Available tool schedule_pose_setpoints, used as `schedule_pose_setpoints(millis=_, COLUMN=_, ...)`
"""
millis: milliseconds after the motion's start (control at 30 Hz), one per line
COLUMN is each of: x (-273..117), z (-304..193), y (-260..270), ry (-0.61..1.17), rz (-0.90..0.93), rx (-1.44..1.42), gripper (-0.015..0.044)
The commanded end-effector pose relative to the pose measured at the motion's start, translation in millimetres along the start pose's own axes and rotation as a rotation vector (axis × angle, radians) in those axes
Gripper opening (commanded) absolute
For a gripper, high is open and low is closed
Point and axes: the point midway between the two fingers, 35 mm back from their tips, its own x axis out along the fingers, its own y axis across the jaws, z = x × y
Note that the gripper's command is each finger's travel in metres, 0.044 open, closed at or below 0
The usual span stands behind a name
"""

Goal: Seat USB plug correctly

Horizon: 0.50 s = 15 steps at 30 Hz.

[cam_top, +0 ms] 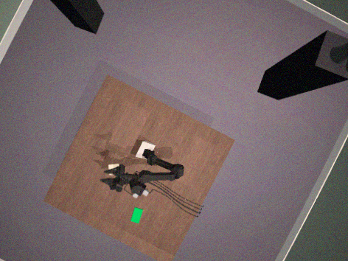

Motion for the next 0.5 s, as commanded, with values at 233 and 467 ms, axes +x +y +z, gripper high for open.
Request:
schedule_pose_setpoints(millis=233, x=-18.6, z=-8.3, y=133.0, ry=0.058, rz=0.589, rx=-0.552, gripper=0.0440)
schedule_pose_setpoints(millis=467, x=-91.4, z=-36.3, y=226.9, ry=-0.009, rz=1.222, rx=-1.028, gripper=0.0440)
